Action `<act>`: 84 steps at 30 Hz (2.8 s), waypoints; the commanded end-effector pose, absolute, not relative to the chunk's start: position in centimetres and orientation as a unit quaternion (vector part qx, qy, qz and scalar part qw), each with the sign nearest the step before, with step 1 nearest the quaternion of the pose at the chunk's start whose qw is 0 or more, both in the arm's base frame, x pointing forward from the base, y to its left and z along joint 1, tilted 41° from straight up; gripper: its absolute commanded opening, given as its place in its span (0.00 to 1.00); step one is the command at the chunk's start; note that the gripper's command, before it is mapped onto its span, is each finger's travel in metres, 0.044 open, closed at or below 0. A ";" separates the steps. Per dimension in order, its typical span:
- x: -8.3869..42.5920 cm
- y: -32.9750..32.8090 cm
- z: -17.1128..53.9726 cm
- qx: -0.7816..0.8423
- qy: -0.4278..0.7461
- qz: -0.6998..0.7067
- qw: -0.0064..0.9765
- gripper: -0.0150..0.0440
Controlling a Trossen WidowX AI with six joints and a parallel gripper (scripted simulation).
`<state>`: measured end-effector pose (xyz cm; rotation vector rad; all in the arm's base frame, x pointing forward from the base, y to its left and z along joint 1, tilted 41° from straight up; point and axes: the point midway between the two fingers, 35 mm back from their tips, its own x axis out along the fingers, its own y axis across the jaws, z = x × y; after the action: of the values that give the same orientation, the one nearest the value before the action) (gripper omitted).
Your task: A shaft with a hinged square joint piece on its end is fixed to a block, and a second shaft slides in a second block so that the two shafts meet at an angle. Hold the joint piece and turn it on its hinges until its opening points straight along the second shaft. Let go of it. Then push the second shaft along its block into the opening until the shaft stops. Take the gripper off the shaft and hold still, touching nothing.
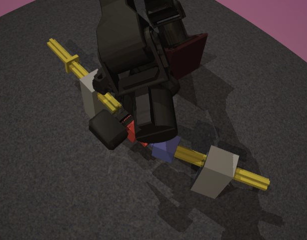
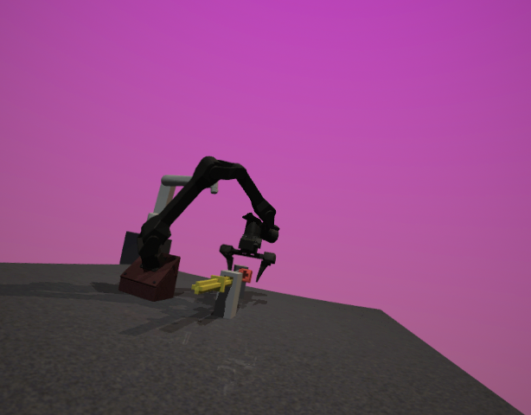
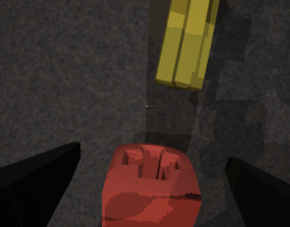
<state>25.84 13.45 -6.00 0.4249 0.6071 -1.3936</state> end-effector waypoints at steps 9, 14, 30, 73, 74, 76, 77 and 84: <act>26.2 12.3 -7.2 0.197 0.272 -0.627 0.703 1.00; 26.2 11.7 -7.7 0.197 0.272 -0.627 0.703 1.00; 26.2 11.6 -7.8 0.197 0.272 -0.627 0.703 0.56; 26.2 11.6 -7.8 0.197 0.272 -0.627 0.703 0.56; 26.2 11.6 -7.8 0.197 0.272 -0.627 0.703 0.56; 26.2 11.6 -7.8 0.197 0.272 -0.627 0.703 0.56; 26.2 11.6 -7.8 0.197 0.272 -0.627 0.703 0.56; 26.2 11.6 -7.8 0.197 0.272 -0.627 0.703 0.56</act>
<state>26.22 11.68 -7.76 0.4425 0.6043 -1.3975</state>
